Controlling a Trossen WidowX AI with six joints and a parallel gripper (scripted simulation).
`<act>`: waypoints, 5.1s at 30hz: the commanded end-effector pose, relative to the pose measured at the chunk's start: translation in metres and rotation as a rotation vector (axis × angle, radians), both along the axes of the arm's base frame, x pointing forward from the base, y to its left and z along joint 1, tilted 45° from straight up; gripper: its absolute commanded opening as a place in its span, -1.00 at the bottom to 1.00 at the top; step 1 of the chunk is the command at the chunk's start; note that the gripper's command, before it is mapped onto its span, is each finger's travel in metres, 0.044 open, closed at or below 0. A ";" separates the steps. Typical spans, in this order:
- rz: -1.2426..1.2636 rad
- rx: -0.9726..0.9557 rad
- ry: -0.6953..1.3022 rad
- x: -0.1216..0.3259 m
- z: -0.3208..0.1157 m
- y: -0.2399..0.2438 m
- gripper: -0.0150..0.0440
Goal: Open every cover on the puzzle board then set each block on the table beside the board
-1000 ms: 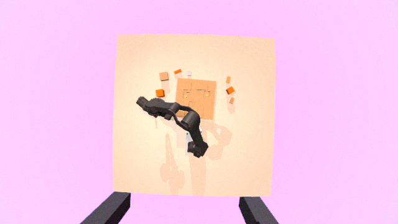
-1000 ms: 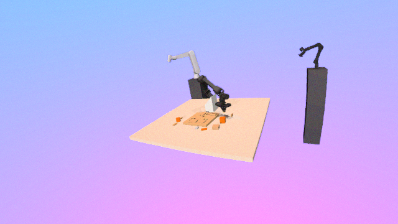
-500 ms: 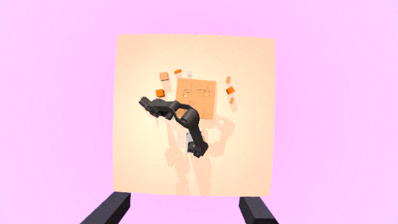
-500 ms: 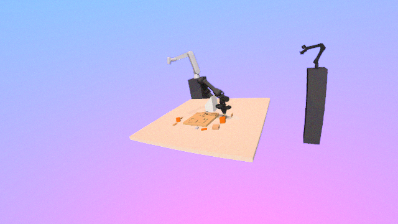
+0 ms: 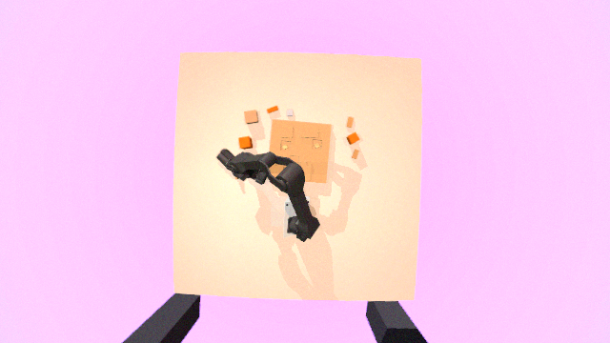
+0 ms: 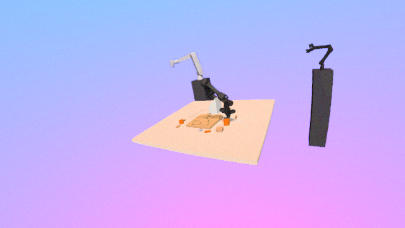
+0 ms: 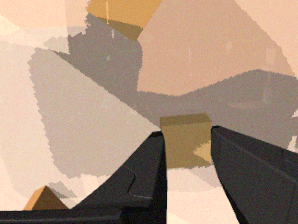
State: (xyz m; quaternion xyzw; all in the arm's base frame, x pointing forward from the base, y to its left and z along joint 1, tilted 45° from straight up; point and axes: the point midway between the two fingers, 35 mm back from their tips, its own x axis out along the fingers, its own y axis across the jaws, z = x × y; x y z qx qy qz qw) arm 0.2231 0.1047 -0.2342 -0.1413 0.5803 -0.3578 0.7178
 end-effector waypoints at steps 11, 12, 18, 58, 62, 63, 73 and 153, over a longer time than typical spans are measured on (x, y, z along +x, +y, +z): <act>-0.001 -0.004 0.003 -0.001 -0.002 -0.003 0.31; -0.001 -0.004 0.003 -0.001 -0.002 -0.003 0.40; -0.001 -0.004 0.003 -0.001 -0.001 -0.003 0.94; -0.224 0.040 -0.159 0.030 0.085 0.031 -0.25; -0.313 0.057 -0.241 0.045 0.097 0.024 -0.49; -0.336 0.061 -0.262 0.048 0.099 0.022 -0.49; -0.562 0.095 -0.470 0.081 0.129 -0.001 -0.49; -0.396 0.005 -0.375 0.149 0.240 -0.214 -0.49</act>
